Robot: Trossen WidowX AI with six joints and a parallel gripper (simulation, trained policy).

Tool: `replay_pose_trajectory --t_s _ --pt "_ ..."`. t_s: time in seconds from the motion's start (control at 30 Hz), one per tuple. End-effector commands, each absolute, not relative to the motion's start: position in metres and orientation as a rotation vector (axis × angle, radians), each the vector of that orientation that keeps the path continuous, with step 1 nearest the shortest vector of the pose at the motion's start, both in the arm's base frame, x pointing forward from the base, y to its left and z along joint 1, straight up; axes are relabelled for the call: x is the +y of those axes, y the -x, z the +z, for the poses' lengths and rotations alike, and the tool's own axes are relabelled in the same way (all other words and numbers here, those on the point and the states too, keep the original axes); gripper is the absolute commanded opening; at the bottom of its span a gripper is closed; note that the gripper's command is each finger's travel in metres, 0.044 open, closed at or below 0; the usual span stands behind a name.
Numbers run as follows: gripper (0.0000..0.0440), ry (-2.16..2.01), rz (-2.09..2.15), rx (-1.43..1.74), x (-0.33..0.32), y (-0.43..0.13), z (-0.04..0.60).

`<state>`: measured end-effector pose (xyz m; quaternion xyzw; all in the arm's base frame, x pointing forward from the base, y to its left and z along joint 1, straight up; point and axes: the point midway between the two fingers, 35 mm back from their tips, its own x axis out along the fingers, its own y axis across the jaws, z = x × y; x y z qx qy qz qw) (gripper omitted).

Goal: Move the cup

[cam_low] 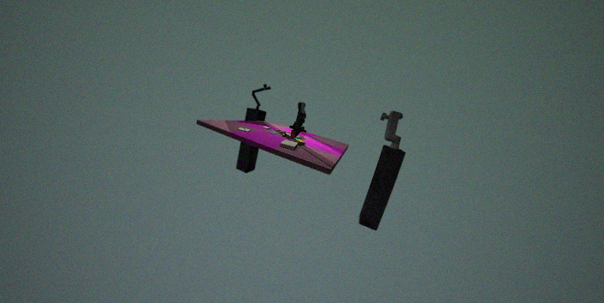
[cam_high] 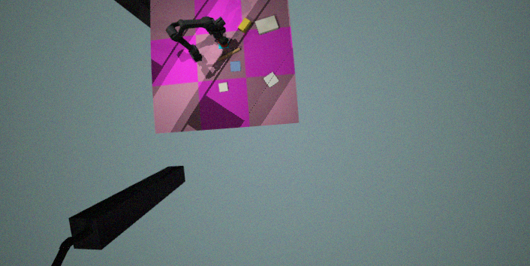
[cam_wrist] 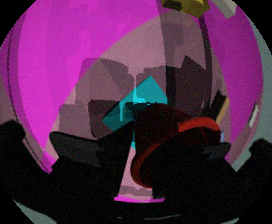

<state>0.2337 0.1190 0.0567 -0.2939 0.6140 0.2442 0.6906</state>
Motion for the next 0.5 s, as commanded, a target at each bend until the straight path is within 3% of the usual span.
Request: replay_pose_trajectory --t_s 0.0,0.47 --pt "0.0114 0.634 0.544 1.354 0.119 -0.234 0.058" --pt "0.0162 0.582 0.579 1.265 0.119 -0.229 0.075"
